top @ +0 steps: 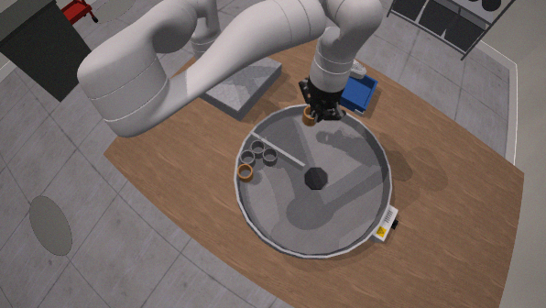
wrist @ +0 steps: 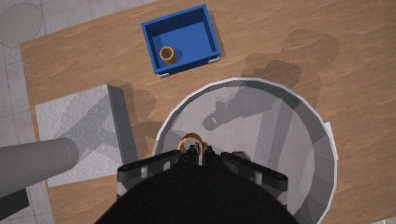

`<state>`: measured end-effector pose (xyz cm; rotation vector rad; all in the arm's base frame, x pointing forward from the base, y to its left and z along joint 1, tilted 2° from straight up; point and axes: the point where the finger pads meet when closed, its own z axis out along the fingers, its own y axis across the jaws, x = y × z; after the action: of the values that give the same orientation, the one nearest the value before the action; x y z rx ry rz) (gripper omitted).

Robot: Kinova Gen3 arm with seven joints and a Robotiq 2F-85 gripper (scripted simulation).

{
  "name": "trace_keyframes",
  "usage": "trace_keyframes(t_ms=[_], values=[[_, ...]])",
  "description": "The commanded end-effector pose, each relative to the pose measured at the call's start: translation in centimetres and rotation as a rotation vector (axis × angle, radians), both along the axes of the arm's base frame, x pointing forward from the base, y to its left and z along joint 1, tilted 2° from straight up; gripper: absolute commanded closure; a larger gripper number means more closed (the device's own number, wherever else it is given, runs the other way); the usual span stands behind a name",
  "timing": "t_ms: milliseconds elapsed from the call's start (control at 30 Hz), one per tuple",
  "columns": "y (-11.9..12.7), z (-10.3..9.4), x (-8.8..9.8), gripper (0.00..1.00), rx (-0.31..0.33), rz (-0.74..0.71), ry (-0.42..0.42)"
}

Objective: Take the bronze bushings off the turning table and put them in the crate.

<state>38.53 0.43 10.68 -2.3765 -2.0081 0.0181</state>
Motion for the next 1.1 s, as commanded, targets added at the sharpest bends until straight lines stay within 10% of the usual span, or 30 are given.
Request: trace_keyframes(t_ms=[0,367,533,933,1067], values=[[3.0,0.2,0.3,1.00,0.003,0.014,-0.002],[3.0,0.2,0.3,1.00,0.003,0.014,-0.002],[8.1,0.3,0.9,1.00,0.002,0.026,-0.003],[8.1,0.3,0.9,1.00,0.002,0.026,-0.003],[12.1,0.4,1.2,1.00,0.003,0.037,-0.001]])
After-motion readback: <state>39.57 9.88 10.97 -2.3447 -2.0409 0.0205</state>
